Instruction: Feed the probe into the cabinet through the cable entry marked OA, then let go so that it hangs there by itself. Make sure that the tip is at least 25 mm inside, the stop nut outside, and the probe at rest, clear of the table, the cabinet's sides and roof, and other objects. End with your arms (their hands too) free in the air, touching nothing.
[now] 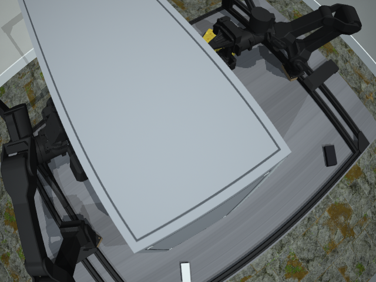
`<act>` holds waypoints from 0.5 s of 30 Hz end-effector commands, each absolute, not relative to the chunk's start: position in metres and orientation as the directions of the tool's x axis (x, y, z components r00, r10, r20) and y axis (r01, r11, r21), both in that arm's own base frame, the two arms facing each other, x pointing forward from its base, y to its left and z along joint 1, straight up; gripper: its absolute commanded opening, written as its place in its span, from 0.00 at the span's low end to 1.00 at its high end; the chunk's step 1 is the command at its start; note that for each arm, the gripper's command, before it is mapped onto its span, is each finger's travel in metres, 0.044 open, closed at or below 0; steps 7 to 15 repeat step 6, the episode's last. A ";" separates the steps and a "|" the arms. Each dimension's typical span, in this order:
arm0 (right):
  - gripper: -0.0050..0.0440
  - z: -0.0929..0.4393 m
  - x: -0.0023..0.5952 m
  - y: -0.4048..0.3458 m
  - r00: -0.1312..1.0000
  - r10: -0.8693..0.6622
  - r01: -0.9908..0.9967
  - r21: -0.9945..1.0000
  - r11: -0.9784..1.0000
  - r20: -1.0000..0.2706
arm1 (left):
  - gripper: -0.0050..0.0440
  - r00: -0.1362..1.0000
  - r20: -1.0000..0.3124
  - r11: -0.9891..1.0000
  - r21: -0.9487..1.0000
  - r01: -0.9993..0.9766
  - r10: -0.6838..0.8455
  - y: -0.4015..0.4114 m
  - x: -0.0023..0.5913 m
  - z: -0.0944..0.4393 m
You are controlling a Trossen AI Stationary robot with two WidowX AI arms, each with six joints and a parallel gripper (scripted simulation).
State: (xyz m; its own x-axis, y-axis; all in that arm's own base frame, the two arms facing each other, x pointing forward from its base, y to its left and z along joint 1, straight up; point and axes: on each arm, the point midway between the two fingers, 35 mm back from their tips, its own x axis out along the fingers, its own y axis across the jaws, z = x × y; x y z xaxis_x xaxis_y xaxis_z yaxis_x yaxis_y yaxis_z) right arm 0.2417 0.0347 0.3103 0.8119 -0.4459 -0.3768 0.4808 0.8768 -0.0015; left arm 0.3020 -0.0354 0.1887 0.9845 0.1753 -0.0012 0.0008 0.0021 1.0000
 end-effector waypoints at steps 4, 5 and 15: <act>1.00 0.311 0.241 0.034 0.812 -0.448 0.483 0.000 0.875 -0.375 | 1.00 0.984 -0.001 0.002 1.000 0.001 0.176 -0.035 0.301 0.188; 1.00 0.311 0.241 0.034 0.812 -0.448 0.483 0.000 0.875 -0.375 | 1.00 0.984 -0.001 0.002 1.000 0.001 0.176 -0.035 0.301 0.188; 1.00 0.311 0.241 0.034 0.812 -0.448 0.483 0.000 0.875 -0.375 | 1.00 0.984 -0.001 0.002 1.000 0.001 0.176 -0.035 0.301 0.188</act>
